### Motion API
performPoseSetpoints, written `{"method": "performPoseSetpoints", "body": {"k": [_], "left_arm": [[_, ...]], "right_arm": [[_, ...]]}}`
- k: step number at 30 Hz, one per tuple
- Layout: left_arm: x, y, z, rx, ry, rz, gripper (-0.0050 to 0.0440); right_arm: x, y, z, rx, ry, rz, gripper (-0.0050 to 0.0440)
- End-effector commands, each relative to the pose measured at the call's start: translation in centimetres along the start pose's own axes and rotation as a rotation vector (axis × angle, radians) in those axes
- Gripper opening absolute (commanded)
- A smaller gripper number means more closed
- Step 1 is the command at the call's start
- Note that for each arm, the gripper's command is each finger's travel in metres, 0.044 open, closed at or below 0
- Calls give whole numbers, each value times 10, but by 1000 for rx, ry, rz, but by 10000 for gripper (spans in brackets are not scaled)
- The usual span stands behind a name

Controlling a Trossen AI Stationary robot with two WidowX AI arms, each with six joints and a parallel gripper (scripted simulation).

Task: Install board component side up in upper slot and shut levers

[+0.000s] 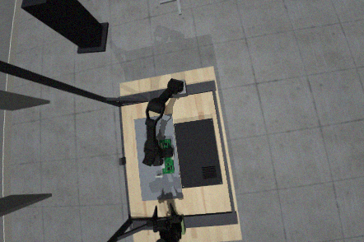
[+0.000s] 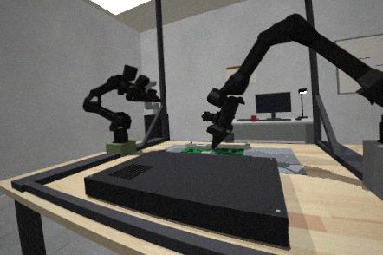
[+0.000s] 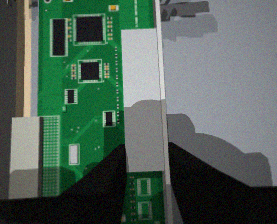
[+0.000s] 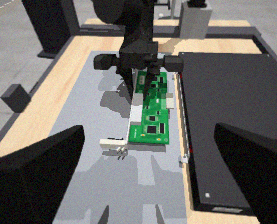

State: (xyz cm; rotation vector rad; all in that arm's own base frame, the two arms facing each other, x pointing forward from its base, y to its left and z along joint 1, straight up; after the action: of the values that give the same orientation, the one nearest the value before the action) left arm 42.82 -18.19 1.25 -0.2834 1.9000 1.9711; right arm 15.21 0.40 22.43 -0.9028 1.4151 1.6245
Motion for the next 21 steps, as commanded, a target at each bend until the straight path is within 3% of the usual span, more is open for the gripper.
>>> {"method": "performPoseSetpoints", "body": {"k": [1, 21], "left_arm": [[-13, 16, 13, 14, 15, -61, 81], [-12, 13, 20, 14, 13, -66, 81]], "right_arm": [[-1, 2, 0, -7, 7, -2, 400], [-3, 2, 0, -6, 4, -5, 400]]}}
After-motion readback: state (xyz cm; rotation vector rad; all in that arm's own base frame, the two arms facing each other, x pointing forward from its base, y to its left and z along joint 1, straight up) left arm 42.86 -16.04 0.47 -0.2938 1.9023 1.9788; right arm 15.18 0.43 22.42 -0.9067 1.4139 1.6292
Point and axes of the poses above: on each arm, the point midway between the two fingers, 35 mm back from their tips, its own y axis back along the fingers, its own z axis across the jaws, x = y × z, the point moved 5 cm from there along y, back along the fingers, and after that the axes turned 8 degrees about -y, right-handed, at the moved point
